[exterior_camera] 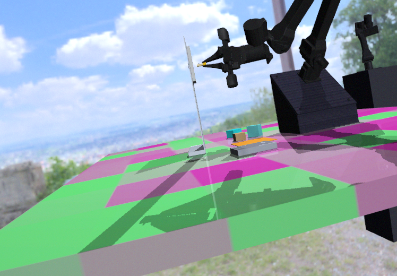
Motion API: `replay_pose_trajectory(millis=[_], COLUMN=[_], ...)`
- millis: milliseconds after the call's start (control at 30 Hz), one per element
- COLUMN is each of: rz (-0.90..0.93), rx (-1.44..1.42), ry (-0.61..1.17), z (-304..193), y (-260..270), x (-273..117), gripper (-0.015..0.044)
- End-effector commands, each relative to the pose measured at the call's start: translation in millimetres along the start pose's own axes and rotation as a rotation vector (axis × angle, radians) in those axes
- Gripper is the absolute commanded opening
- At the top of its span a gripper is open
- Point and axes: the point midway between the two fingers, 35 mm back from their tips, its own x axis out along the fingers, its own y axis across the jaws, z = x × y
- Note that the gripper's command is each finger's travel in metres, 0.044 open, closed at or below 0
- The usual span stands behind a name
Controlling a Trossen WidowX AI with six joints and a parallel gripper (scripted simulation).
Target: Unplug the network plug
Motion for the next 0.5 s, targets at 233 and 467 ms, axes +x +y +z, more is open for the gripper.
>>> replay_pose_trajectory(millis=[233, 467], rz=[-0.002, -0.002], rx=[0.002, 0.002], ry=[0.005, 0.005], z=[-1.6, -2.0], y=[-0.1, -0.1], x=[-5.5, -8.6], gripper=[0.0000, 0.0000])
